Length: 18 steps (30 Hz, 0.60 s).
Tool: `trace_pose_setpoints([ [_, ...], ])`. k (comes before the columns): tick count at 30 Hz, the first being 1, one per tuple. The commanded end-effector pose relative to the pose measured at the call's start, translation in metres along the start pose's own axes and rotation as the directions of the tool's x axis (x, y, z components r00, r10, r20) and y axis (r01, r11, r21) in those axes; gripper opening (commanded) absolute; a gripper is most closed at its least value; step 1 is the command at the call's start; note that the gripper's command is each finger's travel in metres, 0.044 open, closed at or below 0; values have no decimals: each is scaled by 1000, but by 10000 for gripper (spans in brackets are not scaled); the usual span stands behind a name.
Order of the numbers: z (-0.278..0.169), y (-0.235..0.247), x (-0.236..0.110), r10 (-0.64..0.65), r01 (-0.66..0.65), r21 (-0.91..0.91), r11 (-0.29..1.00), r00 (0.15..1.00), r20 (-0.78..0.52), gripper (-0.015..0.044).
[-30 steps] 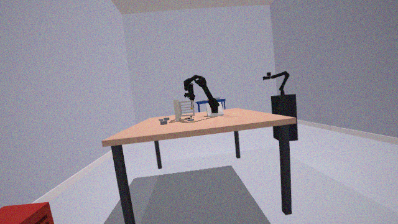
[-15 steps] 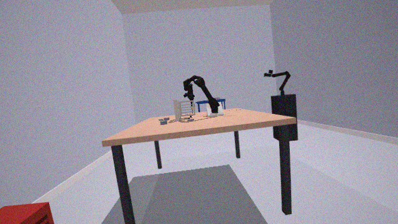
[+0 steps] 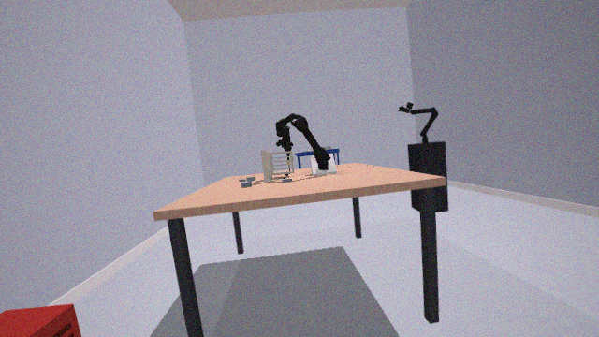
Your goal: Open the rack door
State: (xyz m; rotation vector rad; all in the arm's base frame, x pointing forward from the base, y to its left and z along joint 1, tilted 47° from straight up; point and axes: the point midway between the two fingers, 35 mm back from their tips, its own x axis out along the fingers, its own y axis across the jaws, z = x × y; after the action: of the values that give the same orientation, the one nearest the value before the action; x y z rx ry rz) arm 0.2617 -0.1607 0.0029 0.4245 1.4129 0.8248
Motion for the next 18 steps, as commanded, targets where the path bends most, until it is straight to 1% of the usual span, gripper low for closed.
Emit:
trace_pose_setpoints([
  [1,0,0,0,1,-1,-9,1000,1000,-2,93],
  [8,0,0,0,1,-1,-9,1000,1000,-2,277],
  [9,0,0,0,1,-1,-9,1000,1000,-2,286],
  [18,1,0,-16,-25,25,4,1000,1000,15,286],
])
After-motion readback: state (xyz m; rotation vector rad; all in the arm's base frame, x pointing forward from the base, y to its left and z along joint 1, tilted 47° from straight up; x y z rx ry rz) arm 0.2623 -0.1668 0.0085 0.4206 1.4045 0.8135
